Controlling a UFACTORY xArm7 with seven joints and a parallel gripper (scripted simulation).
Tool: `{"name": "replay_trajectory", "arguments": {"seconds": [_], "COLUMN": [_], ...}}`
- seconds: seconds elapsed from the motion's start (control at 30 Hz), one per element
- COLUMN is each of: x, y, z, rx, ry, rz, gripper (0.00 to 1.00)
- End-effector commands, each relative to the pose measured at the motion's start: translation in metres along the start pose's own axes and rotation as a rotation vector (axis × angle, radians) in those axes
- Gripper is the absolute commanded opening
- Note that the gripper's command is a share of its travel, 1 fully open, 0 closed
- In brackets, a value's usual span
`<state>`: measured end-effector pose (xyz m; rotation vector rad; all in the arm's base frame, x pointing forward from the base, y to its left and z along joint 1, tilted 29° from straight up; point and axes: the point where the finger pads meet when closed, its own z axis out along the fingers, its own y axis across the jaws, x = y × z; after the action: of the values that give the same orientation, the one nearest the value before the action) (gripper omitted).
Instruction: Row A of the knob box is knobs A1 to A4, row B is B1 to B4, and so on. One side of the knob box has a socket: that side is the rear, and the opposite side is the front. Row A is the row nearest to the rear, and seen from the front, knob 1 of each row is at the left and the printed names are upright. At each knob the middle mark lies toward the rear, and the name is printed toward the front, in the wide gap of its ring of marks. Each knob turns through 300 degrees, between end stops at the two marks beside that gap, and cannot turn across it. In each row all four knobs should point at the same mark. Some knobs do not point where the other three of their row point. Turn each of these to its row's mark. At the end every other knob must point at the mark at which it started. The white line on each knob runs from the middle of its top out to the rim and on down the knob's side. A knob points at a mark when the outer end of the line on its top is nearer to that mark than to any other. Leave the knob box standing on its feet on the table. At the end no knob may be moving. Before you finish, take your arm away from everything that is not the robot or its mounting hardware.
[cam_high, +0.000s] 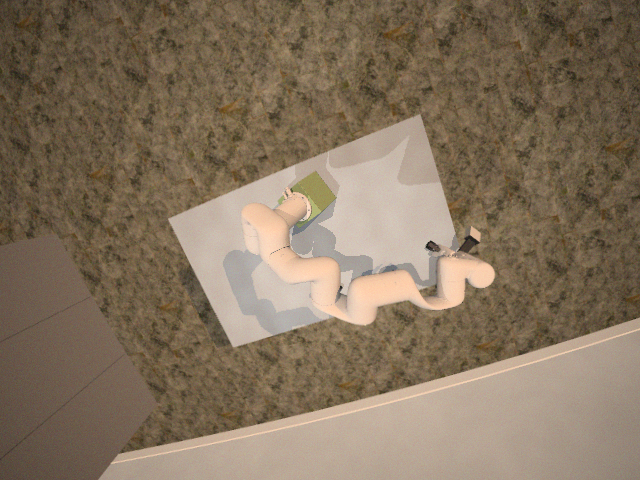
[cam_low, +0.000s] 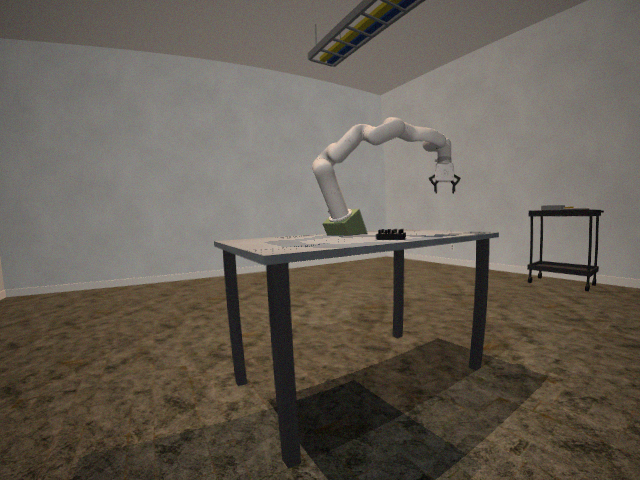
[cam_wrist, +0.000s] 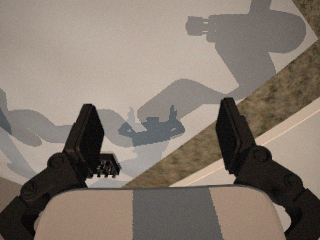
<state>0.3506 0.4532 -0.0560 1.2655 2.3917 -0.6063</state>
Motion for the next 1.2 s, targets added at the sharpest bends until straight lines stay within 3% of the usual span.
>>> {"name": "replay_trajectory", "arguments": {"seconds": [0.0, 0.63, 1.03, 1.1, 1.13, 1.17], "x": [0.0, -0.004, -0.11, -0.11, -0.134, -0.142], "y": [0.001, 0.003, 0.022, 0.022, 0.023, 0.023], "z": [-0.003, -0.005, 0.01, 0.01, 0.014, 0.015], "rx": [-0.005, -0.013, -0.072, -0.072, -0.082, -0.084], "ry": [0.003, 0.003, -0.053, -0.053, -0.062, -0.065], "rz": [0.0, 0.014, 0.274, 0.274, 0.332, 0.349], "gripper": [1.0, 1.0, 1.0, 1.0, 1.0, 1.0]}}
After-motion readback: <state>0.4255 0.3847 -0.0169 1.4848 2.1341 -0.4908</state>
